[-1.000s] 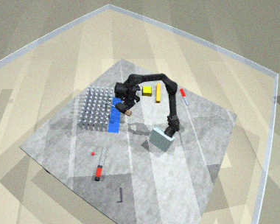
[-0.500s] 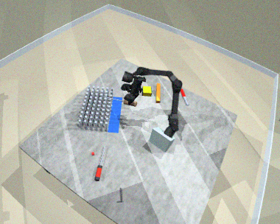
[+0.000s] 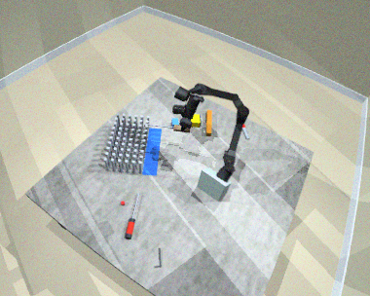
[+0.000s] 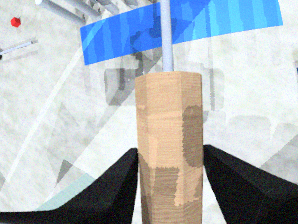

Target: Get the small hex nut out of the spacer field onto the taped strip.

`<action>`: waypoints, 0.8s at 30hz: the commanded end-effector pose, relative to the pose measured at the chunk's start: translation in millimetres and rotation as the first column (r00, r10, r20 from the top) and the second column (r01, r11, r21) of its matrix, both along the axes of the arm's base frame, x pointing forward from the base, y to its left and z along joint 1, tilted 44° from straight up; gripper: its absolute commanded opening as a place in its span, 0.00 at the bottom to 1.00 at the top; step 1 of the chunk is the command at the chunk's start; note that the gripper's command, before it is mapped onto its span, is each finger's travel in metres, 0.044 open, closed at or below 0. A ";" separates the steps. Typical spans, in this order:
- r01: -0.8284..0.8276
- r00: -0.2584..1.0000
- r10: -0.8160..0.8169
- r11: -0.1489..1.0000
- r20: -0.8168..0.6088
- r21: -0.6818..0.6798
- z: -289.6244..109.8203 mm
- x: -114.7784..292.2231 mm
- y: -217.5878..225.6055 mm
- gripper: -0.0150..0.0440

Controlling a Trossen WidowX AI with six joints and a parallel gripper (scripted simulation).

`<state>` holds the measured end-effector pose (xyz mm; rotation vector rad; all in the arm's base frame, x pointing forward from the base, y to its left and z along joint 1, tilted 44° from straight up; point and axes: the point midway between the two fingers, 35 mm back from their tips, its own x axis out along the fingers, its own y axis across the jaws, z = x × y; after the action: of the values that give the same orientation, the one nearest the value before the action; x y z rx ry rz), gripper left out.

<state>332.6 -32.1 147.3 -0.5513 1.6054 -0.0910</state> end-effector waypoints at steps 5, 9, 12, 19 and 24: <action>-0.112 0.993 0.113 0.994 -0.018 0.017 21.3 -14.4 -31.0 0.25; -0.112 0.993 0.113 0.994 -0.018 0.017 21.3 -14.4 -31.0 0.25; -0.113 0.993 0.113 0.993 -0.018 0.018 16.5 -13.5 -35.3 0.25; -0.113 0.993 0.114 0.993 -0.017 0.020 -14.4 -11.1 -64.2 0.25; -0.114 0.993 0.115 0.993 -0.017 0.020 -38.6 -13.6 -87.6 0.25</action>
<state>320.3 -107.7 123.8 -0.6302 1.5897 0.0035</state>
